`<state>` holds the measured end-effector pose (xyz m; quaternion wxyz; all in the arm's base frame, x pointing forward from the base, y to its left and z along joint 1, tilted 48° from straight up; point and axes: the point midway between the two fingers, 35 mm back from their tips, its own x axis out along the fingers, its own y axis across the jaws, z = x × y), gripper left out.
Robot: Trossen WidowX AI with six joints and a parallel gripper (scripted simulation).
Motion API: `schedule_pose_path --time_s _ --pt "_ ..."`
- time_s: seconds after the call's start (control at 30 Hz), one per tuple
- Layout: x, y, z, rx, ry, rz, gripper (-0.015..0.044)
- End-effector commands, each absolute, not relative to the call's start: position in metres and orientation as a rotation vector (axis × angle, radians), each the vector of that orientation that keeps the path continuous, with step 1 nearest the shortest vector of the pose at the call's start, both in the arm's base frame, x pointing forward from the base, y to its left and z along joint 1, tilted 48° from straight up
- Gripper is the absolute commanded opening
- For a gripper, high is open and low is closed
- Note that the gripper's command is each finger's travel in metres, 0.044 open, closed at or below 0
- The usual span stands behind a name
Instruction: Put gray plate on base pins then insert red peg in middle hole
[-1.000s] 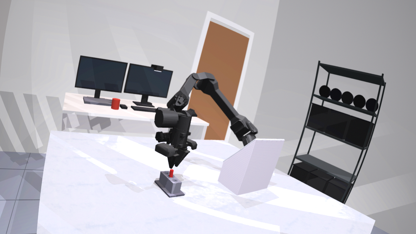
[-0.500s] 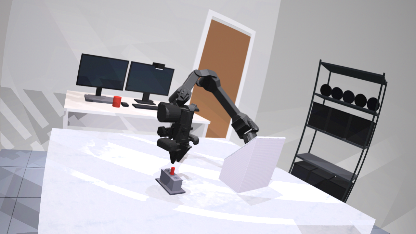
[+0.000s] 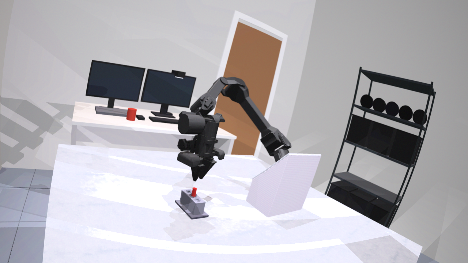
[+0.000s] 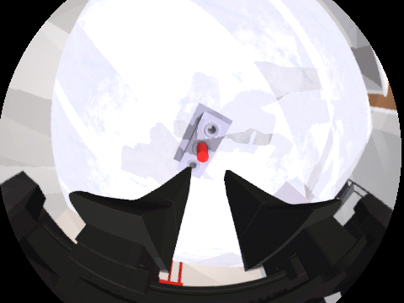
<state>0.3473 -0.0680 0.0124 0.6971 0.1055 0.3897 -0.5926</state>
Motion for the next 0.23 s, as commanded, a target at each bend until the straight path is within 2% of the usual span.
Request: schedule_pose_path --time_s 0.0,0.2 --pt "0.3474 -0.0655 0.0144 0.240 0.867 -1.321 0.0150" --pt "0.3470 -0.0631 0.0179 0.240 0.867 -1.321 0.0150"
